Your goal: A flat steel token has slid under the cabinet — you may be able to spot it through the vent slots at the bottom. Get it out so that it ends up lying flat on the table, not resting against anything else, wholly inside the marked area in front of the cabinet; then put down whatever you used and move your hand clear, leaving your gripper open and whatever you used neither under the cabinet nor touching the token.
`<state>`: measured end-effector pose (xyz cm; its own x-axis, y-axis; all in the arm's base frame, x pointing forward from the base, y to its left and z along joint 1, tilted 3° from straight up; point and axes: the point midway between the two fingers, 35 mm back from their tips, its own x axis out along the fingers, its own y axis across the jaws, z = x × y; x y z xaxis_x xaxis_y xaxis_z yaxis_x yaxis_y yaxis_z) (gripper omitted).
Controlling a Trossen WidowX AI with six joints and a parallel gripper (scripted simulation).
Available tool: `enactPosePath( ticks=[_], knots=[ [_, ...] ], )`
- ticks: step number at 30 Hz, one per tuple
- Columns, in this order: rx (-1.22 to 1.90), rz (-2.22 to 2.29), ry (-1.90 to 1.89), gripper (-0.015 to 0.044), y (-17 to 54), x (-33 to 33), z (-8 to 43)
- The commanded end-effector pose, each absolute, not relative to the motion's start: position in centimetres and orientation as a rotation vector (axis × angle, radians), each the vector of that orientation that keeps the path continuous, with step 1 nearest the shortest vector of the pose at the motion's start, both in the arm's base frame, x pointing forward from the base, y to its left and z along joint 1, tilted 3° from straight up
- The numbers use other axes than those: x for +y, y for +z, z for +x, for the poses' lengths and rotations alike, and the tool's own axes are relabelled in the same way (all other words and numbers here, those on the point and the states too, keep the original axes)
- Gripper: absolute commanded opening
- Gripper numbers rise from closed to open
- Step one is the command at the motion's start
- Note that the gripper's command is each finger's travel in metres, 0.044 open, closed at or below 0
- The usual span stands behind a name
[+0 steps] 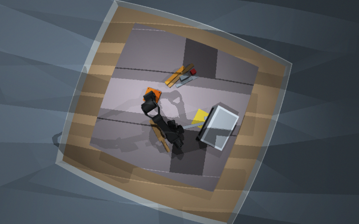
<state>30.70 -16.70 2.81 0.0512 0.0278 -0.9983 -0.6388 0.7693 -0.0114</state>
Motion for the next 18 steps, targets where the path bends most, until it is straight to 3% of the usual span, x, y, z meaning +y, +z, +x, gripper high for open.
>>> enactPosePath(
  ticks=[1, 18],
  knots=[
    [1.445, -0.532, 0.544, 0.0, 2.9, -16.2, 31.4],
    [1.442, -0.532, 0.545, 0.0, 3.1, -14.2, 33.9]
  ],
)
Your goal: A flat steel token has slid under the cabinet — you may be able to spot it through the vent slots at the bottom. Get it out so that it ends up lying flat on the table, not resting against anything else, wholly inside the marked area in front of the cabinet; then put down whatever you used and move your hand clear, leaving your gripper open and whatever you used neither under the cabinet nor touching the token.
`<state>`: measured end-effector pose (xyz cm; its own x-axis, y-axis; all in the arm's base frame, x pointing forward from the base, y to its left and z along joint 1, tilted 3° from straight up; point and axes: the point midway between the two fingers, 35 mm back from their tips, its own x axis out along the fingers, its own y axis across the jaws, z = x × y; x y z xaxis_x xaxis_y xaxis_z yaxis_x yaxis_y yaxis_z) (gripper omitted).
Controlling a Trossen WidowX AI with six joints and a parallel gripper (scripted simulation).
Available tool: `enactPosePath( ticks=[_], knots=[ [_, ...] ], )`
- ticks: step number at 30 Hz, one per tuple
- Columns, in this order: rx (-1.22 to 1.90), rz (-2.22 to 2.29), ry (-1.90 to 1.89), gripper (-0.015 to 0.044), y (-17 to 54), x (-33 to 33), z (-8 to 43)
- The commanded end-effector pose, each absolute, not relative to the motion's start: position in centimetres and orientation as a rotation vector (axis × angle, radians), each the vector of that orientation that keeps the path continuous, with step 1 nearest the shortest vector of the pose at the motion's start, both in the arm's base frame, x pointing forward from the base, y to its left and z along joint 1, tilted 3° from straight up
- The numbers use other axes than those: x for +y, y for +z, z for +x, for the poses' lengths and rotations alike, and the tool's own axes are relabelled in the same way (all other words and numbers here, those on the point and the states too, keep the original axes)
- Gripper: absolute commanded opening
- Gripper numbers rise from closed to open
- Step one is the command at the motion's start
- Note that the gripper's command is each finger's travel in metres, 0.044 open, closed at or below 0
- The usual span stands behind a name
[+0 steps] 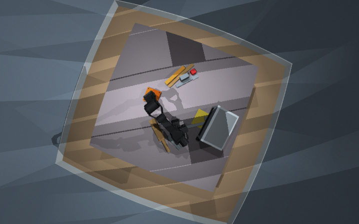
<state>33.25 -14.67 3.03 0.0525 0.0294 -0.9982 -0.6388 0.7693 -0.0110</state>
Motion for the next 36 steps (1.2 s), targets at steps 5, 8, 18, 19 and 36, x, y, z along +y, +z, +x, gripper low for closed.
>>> enactPosePath(
  ticks=[5, 8, 18, 19, 36],
  knots=[
    [1.442, -0.531, 0.545, 0.0, 3.1, -13.6, 34.6],
    [1.441, -0.531, 0.545, 0.0, 3.2, -13.3, 35.0],
    [1.44, -0.531, 0.545, 0.0, 3.3, -12.2, 36.4],
    [1.44, -0.531, 0.545, 0.0, 3.3, -12.1, 36.5],
    [1.439, -0.53, 0.546, 0.0, 3.4, -10.7, 37.9]
  ],
)
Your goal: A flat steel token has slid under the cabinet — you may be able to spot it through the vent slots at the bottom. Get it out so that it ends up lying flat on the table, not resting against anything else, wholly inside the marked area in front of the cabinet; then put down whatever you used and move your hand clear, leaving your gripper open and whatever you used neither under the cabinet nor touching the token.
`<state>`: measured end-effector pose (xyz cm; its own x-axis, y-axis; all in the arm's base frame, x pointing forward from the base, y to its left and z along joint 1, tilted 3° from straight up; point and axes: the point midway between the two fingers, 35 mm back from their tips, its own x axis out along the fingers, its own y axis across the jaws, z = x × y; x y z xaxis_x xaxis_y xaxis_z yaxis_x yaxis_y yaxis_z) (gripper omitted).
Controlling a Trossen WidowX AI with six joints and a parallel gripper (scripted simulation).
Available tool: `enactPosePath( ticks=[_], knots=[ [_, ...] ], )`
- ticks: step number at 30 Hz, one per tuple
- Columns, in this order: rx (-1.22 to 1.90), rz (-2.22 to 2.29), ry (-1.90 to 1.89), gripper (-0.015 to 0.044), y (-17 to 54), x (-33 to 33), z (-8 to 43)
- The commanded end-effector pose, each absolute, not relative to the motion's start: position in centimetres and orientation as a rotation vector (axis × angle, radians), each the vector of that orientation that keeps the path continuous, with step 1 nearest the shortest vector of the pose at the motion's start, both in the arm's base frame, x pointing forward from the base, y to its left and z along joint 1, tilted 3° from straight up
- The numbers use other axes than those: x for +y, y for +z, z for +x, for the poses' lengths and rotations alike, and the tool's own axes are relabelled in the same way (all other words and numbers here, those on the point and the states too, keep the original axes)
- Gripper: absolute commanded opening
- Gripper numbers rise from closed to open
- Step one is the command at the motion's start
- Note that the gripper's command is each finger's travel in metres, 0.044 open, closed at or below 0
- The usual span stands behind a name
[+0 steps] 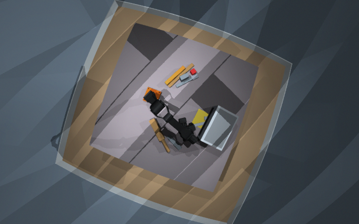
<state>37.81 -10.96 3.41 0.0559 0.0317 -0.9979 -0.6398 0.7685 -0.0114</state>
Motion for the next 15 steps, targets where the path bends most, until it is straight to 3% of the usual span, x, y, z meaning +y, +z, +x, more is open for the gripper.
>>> enactPosePath(
  ticks=[1, 15],
  knots=[
    [1.439, -0.53, 0.546, 0.0, 3.4, -10.7, 37.9],
    [1.439, -0.529, 0.546, 0.0, 3.3, -9.5, 36.9]
  ],
)
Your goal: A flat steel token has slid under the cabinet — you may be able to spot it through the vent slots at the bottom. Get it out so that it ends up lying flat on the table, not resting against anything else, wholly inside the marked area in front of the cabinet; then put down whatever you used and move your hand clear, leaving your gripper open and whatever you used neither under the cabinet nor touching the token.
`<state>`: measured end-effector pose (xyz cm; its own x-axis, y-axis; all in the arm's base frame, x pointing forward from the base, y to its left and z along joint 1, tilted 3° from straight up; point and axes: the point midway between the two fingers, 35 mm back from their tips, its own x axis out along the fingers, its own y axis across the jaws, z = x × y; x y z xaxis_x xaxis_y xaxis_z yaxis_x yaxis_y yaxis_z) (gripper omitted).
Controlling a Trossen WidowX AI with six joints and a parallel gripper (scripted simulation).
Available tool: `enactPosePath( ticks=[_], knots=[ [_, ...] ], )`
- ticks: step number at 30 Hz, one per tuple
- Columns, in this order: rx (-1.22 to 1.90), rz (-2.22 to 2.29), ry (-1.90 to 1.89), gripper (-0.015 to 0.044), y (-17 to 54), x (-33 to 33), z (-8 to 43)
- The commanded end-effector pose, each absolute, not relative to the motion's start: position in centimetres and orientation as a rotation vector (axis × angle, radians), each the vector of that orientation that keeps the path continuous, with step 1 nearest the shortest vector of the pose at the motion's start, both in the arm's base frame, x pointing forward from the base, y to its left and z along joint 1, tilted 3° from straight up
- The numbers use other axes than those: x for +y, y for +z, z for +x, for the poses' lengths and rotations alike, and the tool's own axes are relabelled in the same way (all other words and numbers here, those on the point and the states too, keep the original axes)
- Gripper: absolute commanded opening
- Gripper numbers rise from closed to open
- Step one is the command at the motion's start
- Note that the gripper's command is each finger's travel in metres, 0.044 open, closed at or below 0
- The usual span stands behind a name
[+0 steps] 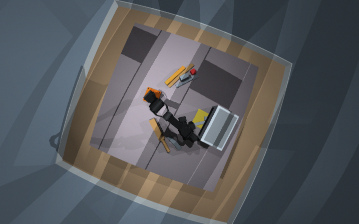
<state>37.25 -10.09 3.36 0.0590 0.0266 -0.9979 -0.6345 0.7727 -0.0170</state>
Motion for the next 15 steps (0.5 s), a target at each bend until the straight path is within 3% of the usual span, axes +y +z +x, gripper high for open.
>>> enactPosePath(
  ticks=[1, 15],
  knots=[
    [1.439, -0.529, 0.547, 0.0, 3.25, -9.45, 36.85],
    [1.439, -0.529, 0.547, 0.0, 3.21, -9.41, 36.33]
  ],
)
